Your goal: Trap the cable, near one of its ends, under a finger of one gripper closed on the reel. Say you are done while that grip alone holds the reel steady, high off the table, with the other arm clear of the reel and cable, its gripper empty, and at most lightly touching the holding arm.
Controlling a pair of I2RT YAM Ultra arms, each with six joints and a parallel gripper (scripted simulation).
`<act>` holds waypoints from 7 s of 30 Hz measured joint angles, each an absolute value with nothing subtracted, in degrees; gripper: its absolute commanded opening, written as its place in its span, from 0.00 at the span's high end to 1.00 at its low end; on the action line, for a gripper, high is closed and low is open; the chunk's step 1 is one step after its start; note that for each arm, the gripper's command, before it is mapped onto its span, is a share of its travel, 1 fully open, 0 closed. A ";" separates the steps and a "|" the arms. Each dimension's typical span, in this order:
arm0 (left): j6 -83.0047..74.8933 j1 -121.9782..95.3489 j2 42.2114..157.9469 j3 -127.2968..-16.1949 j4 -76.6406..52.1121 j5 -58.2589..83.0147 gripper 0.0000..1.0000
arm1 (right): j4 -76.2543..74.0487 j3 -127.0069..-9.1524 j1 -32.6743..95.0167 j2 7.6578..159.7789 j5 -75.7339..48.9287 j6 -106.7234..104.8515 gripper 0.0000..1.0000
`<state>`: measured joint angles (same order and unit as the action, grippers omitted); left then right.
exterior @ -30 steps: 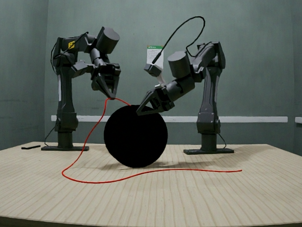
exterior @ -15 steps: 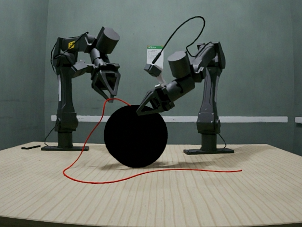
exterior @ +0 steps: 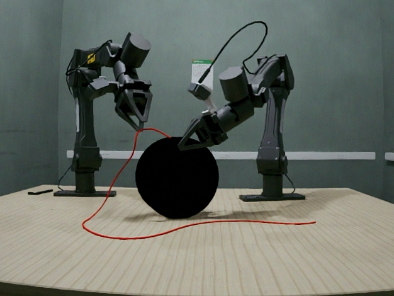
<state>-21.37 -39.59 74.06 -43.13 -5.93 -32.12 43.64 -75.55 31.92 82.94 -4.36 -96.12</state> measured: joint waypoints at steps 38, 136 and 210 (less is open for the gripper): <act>-21.37 -39.59 74.06 -43.13 -5.93 -32.12 1.00 | 57.04 -87.90 15.46 82.39 6.11 -83.26 0.70; -21.37 -39.59 71.92 -64.27 -30.13 -31.94 1.00 | 9.43 -63.22 1.98 63.18 0.58 -12.56 0.70; -11.33 -41.98 77.54 -89.67 -45.63 -17.93 1.00 | 0.38 -59.86 0.08 60.31 0.08 -0.10 0.70</act>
